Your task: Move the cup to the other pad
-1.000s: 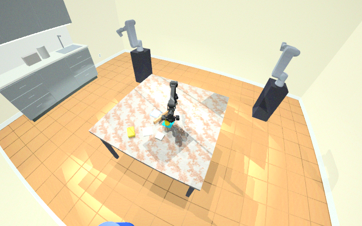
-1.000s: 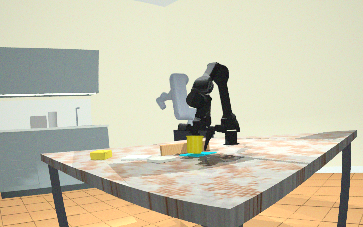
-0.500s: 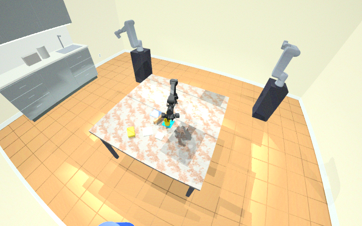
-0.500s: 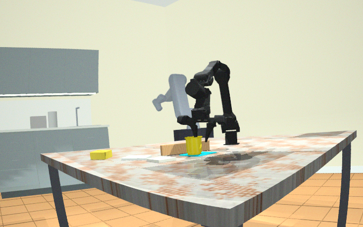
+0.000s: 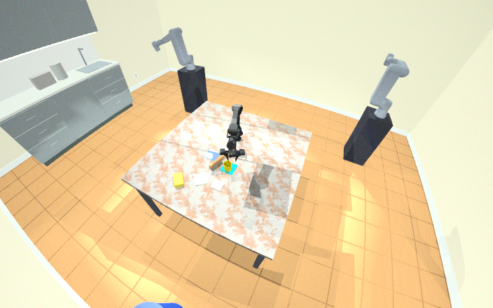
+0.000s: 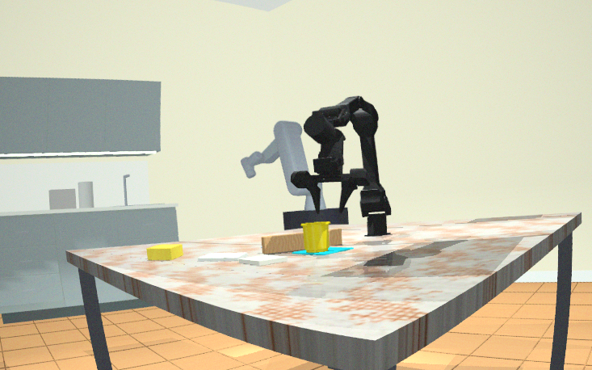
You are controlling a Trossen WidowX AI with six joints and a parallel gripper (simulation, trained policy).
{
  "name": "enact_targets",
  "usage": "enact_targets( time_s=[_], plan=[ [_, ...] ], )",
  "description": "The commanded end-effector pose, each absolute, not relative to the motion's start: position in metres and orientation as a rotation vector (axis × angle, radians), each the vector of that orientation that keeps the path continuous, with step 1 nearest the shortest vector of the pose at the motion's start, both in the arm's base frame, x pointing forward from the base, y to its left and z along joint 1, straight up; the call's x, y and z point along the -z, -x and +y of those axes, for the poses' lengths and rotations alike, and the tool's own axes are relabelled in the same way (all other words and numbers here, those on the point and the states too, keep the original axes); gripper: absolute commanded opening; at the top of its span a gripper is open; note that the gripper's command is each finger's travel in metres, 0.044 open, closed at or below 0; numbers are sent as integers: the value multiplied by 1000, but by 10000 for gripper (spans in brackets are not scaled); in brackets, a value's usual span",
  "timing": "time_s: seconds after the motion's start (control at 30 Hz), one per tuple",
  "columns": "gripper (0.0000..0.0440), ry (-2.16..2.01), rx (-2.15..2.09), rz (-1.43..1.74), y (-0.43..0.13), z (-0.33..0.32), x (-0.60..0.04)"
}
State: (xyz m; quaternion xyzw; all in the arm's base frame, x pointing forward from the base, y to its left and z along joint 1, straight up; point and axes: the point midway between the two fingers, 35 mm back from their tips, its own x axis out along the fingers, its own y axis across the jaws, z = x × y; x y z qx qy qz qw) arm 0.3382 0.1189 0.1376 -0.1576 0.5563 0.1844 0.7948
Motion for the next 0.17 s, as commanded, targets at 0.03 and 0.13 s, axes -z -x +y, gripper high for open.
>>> enact_targets(
  time_s=[0.03,0.13],
  plan=[
    [346,317,-390,1162,-338,116,-155],
    [417,306,-380,1144,-339,113,-165]
  ],
)
